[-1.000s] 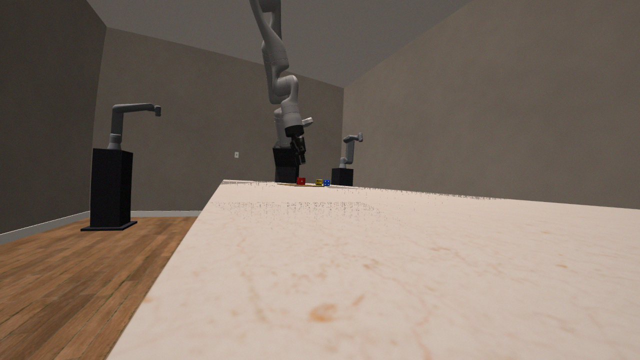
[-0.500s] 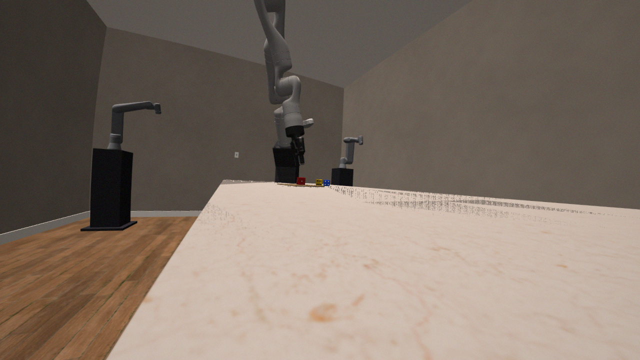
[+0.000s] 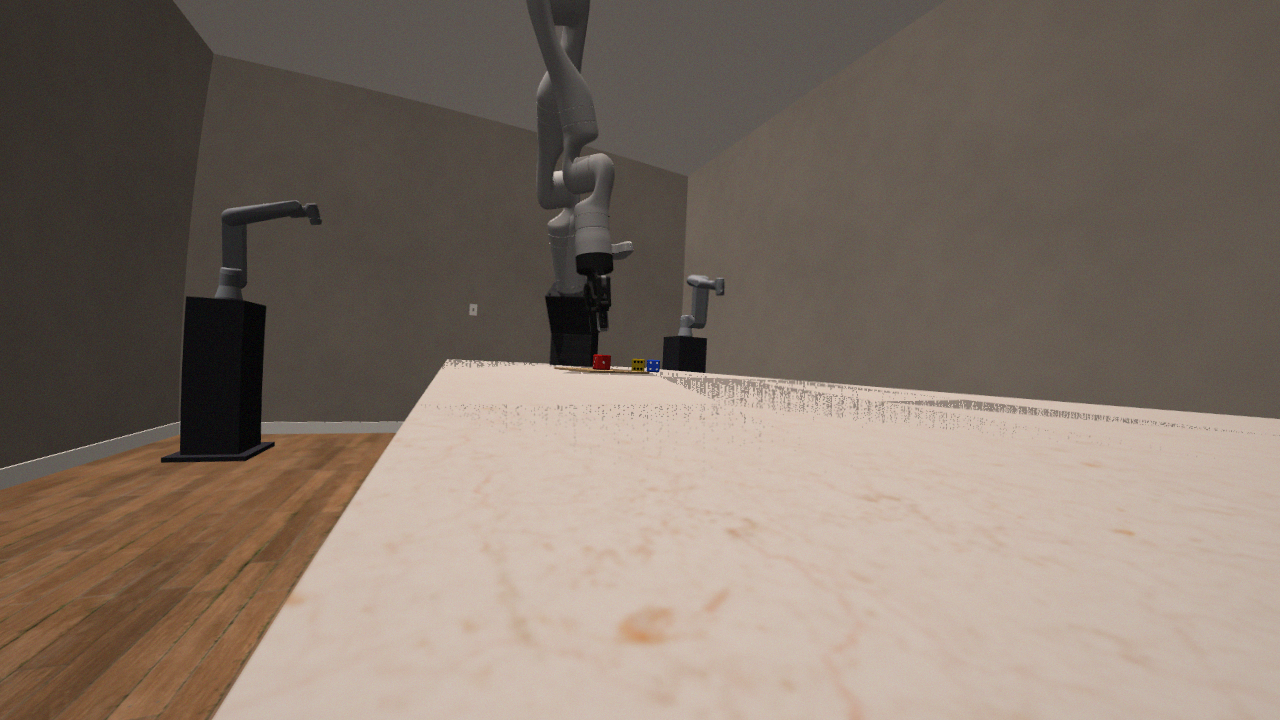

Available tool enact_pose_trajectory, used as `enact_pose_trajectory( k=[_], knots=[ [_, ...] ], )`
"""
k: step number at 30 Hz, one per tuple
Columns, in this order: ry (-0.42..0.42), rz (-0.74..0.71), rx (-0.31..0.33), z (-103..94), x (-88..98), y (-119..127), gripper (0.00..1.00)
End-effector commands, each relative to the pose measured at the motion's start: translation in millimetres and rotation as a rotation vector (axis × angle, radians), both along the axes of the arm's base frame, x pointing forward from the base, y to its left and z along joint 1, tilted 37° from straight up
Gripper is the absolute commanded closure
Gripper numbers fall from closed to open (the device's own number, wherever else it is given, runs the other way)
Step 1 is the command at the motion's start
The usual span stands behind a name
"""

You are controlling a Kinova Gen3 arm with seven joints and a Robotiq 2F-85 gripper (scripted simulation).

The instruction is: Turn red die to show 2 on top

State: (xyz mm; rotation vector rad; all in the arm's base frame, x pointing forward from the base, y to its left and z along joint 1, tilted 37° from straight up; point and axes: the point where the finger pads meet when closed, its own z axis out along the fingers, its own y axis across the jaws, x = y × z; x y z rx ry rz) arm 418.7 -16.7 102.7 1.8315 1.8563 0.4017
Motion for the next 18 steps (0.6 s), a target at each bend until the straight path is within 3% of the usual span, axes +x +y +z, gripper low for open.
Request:
enact_pose_trajectory(
  k=[1,18],
  knots=[
    [0.006,0.011,-0.029,-1.7,-1.0,9.1,0.33],
    [-0.008,-0.034,-0.108,2.6,-2.8,8.7,0.33]
  ],
)
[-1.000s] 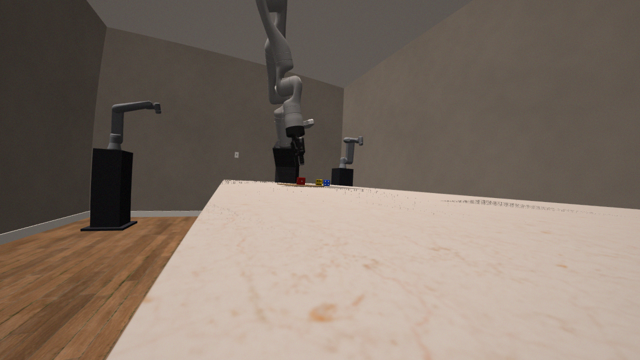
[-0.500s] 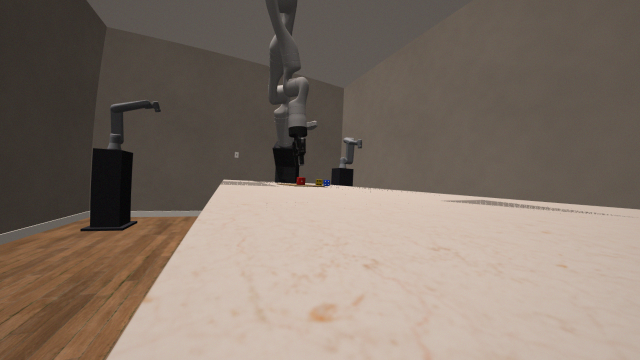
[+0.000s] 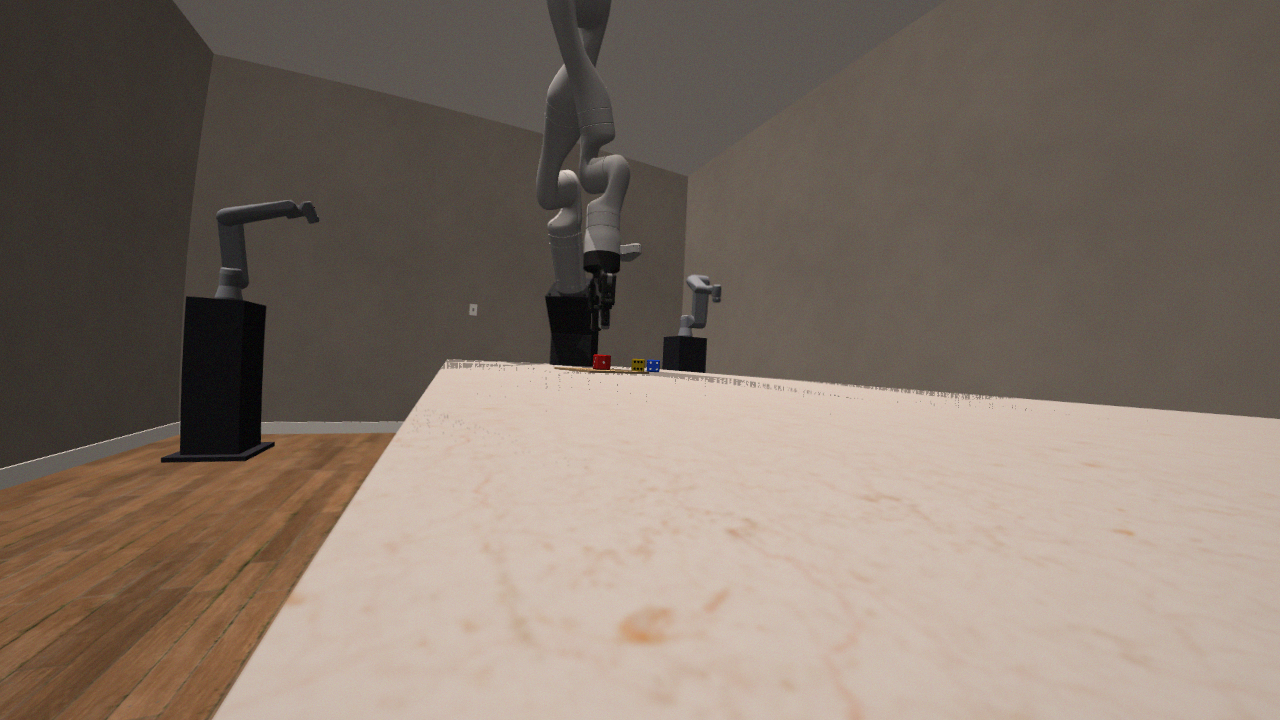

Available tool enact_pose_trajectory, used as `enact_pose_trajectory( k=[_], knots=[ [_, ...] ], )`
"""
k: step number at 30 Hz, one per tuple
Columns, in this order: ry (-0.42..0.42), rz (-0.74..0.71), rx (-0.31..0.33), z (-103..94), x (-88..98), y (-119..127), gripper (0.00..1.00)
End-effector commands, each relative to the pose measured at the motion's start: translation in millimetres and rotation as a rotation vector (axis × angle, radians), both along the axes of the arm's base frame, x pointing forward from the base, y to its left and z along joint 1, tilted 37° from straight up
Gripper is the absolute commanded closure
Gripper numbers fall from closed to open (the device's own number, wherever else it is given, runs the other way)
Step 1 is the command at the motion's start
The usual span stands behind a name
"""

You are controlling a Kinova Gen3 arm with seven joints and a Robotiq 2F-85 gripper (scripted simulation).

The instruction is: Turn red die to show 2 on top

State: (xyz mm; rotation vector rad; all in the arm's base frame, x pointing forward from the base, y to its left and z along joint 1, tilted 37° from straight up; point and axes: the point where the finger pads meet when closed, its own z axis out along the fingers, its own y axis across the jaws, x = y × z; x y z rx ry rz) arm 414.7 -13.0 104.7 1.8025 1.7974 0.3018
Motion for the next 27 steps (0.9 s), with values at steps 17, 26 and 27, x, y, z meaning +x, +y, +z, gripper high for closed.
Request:
enact_pose_trajectory(
  k=[17,26,27],
  knots=[
    [-0.005,-0.001,-0.032,2.2,0.5,4.9,0.00],
    [-0.005,-0.001,-0.032,2.2,0.5,4.9,0.00],
    [-0.005,-0.001,-0.032,2.2,0.5,4.9,0.00]
  ],
)
